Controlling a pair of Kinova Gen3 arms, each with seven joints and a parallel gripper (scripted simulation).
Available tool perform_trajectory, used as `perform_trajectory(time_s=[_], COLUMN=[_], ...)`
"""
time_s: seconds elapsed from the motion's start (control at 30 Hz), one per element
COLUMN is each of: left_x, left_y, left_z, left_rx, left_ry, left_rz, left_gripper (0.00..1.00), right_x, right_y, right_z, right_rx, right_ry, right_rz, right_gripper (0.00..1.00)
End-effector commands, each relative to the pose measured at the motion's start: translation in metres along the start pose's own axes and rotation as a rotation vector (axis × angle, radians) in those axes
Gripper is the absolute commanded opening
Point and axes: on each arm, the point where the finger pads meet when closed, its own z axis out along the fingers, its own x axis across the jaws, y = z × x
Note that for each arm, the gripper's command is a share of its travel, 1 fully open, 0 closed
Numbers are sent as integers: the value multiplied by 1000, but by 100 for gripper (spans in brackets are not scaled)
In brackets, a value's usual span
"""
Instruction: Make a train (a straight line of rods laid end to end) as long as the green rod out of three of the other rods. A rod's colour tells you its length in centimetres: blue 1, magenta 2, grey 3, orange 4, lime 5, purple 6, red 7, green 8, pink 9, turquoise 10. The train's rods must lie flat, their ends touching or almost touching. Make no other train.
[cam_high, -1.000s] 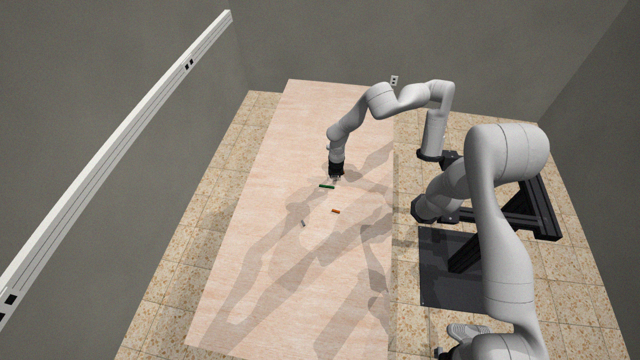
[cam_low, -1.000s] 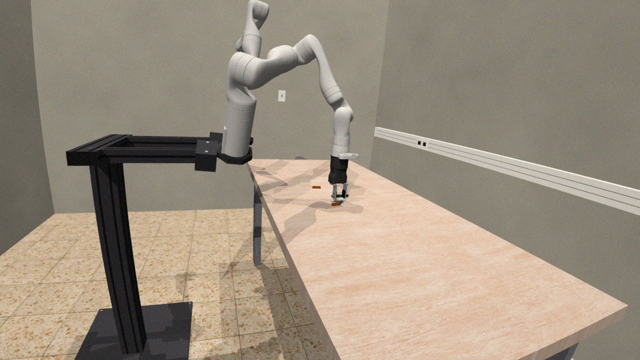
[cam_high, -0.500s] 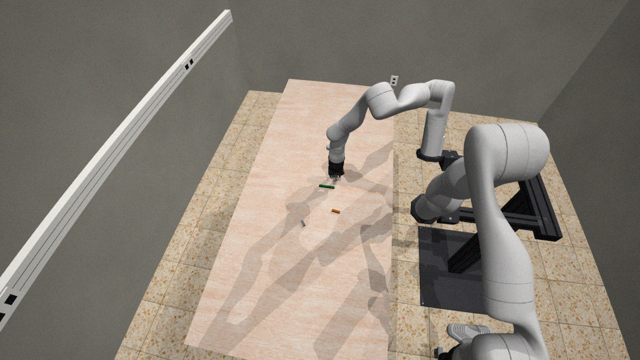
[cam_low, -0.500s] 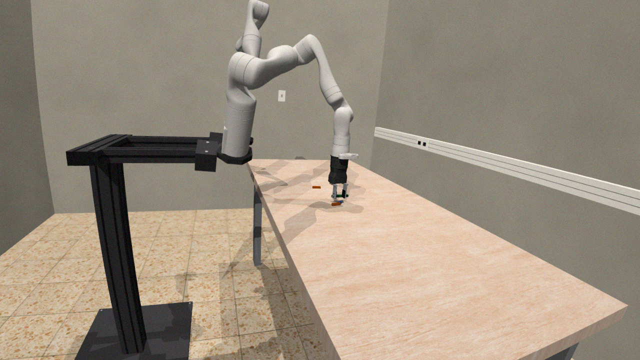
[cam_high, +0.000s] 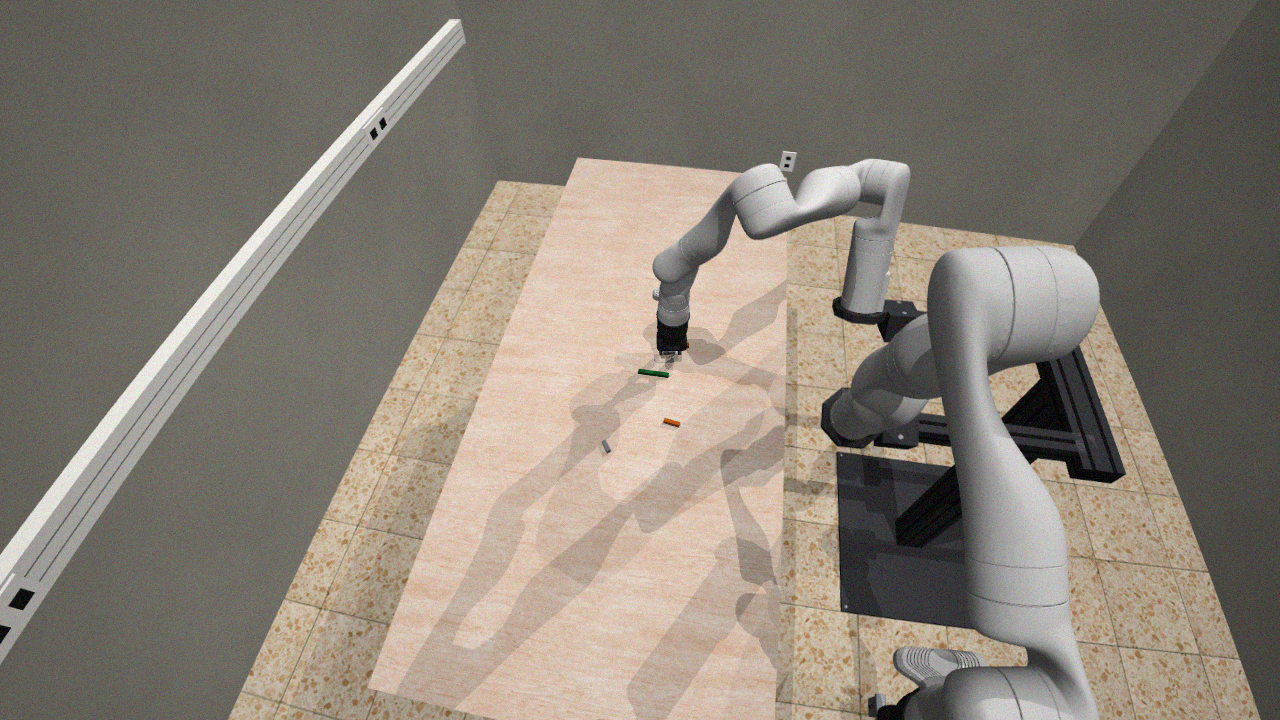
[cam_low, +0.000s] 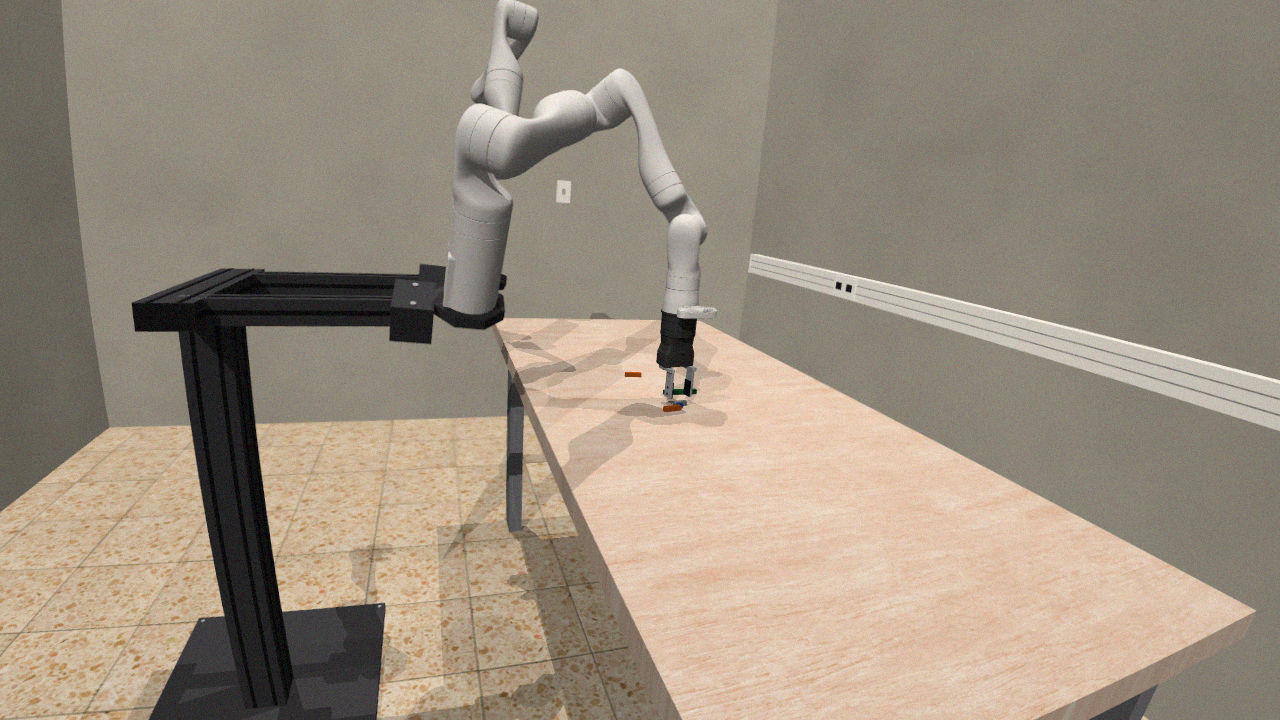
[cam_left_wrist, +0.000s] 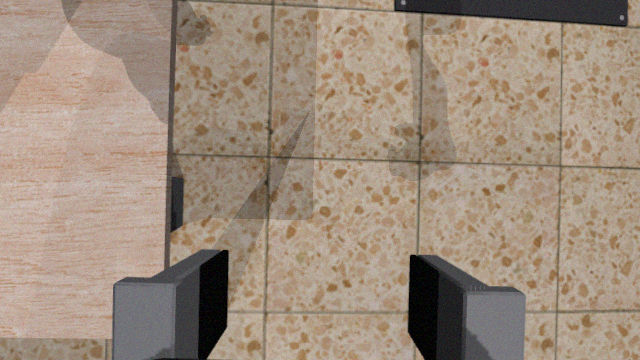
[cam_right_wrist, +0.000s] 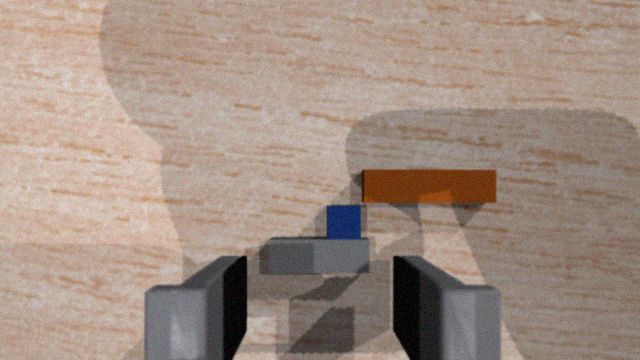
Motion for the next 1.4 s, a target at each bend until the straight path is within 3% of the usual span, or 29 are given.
perform_trajectory(time_s=[0.0, 1.37], left_x=[0, 0], left_y=[0, 0], left_z=[-1, -1], left_rx=[-2, -2], left_ry=[0, 0], left_rz=[0, 0], left_gripper=[100, 100], right_x=[-1, -1], right_y=[0, 0], right_z=[-1, 14], right_rx=[-1, -1], right_ry=[-2, -2], right_rz=[0, 0], right_gripper=[87, 87])
